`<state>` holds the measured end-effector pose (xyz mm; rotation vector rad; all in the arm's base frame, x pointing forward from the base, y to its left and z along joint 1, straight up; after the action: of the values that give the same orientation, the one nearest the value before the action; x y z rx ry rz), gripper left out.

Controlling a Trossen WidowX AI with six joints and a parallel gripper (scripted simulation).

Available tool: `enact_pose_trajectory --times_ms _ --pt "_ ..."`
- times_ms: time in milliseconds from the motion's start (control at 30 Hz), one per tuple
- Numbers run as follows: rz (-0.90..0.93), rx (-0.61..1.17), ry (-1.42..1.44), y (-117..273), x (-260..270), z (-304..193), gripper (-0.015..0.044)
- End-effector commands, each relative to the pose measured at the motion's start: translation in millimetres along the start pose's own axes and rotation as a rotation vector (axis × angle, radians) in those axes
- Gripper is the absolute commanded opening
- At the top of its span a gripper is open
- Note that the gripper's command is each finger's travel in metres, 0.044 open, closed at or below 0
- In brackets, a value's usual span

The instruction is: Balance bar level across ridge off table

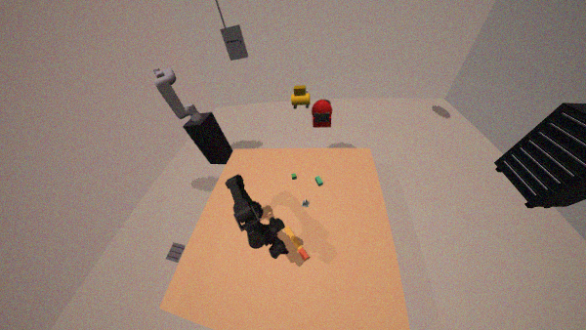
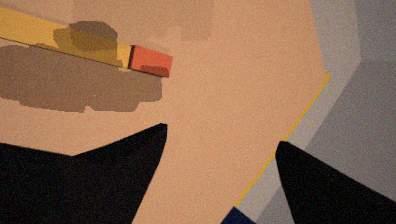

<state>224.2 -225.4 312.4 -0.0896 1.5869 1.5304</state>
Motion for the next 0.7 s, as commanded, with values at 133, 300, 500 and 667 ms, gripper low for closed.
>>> enact_pose_trajectory --times_ms 133,300,500,667 --pt "0.145 -0.009 0.248 -30 12 10 0.0315" --pt "0.233 -0.029 0.420 -47 21 18 0.0315" --pt "0.339 -0.067 0.631 -65 32 29 0.0315" --pt "0.426 -0.110 0.810 -79 43 38 0.0315"
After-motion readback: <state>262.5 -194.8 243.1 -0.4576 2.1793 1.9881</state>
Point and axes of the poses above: the point midway between the two fingers, 35 mm back from their tips, its own y axis back along the fingers, its own x axis across the jaws, z = x × y, the point moved 5 cm from there along y, back along the fingers, and after that the axes turned 4 degrees about y, right-handed, at the moved point
